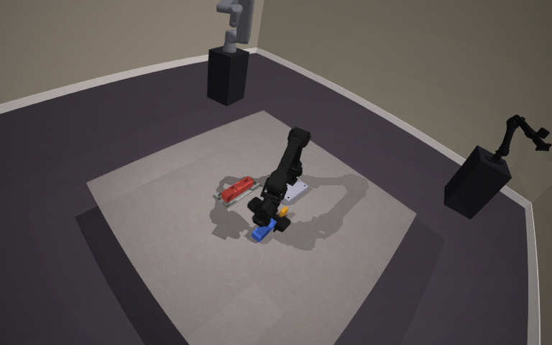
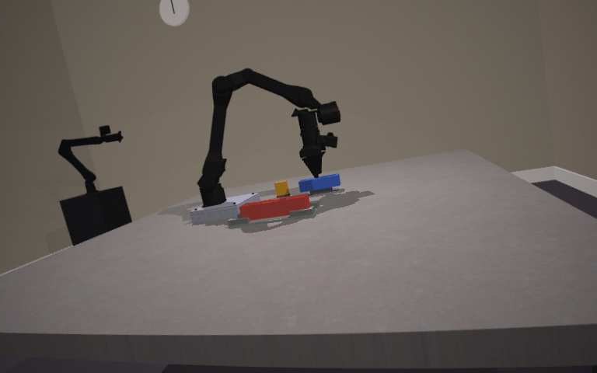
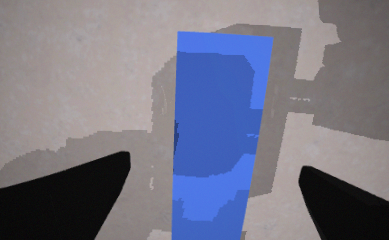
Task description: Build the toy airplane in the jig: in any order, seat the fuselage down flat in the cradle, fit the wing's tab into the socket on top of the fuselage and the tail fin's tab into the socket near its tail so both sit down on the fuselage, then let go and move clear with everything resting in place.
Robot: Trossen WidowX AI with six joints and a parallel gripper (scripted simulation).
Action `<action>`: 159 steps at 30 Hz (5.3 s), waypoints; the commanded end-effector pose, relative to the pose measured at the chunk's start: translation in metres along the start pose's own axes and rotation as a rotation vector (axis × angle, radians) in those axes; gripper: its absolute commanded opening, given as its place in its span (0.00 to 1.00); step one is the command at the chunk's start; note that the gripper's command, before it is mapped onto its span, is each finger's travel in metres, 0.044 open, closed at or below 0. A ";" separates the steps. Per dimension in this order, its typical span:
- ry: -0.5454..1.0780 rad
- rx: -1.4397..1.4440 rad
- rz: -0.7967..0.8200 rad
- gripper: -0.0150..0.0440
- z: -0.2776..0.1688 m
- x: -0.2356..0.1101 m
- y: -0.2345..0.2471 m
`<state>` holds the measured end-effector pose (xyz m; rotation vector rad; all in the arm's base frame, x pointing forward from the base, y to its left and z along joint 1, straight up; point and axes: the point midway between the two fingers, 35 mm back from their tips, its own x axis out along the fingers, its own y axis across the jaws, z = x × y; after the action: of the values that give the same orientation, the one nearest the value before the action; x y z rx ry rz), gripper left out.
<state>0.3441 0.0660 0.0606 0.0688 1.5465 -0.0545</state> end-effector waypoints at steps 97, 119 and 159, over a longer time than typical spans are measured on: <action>-0.002 -0.161 -0.001 0.25 0.003 -0.088 -0.031; 0.000 -0.552 -0.008 0.25 -0.001 -0.076 -0.102; 0.013 -1.274 -0.014 0.25 -0.047 -0.054 -0.221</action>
<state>0.2842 -0.1425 0.1114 -0.8917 1.3708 0.8760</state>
